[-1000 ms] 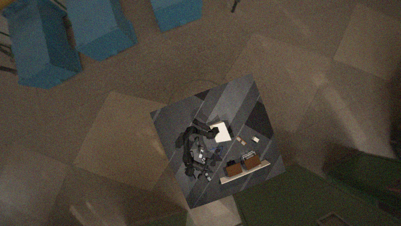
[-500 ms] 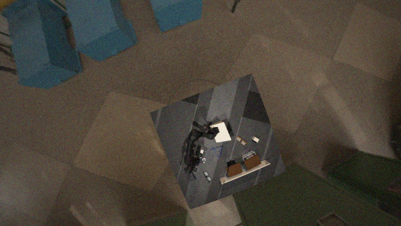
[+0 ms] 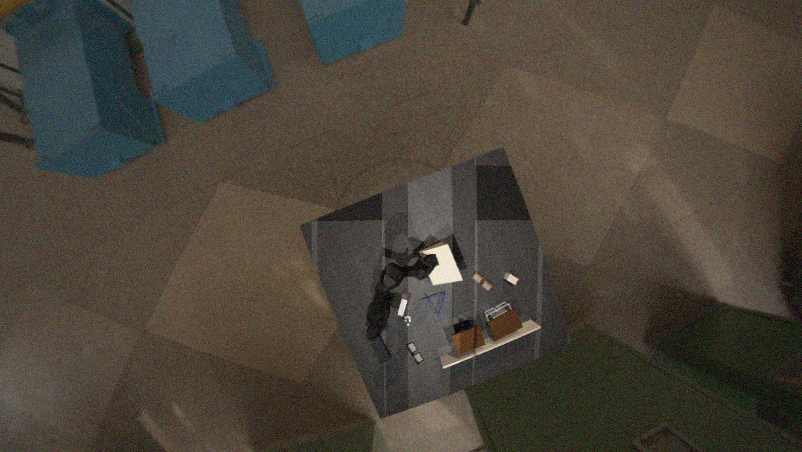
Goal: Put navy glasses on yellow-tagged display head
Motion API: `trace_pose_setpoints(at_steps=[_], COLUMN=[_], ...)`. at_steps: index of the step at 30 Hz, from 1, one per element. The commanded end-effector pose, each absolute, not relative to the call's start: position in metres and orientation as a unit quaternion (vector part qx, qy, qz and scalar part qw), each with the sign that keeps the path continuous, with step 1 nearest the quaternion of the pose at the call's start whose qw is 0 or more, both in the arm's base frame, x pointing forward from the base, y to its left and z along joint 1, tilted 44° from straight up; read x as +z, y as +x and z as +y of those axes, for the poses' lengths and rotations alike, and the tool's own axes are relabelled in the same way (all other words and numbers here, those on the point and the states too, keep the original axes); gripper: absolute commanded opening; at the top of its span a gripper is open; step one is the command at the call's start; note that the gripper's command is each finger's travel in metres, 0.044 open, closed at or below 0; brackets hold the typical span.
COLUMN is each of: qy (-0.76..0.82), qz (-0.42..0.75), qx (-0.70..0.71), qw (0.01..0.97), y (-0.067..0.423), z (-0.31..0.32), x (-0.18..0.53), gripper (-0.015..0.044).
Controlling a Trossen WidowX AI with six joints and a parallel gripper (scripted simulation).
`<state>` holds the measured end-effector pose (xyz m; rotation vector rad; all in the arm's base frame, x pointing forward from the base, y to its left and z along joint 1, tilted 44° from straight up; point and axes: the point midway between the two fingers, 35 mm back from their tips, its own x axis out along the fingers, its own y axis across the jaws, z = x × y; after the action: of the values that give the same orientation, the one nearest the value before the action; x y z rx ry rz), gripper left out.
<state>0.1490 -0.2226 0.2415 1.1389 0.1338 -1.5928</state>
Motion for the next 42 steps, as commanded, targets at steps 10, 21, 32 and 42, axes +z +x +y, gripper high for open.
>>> trace_pose_setpoints(at_steps=[10, 21, 32, 42], qy=[0.479, 0.478, 0.478, 0.477], qz=[0.057, 0.057, 0.056, 0.056], qx=[-0.678, -0.678, -0.678, -0.678], qw=[0.555, 0.555, 0.556, 0.556], y=[0.151, 0.152, 0.152, 0.153], z=[-0.237, -0.249, -0.262, -0.265], x=[0.228, 0.216, 0.203, 0.201], gripper=[0.0000, 0.0000, 0.0000, 0.0000])
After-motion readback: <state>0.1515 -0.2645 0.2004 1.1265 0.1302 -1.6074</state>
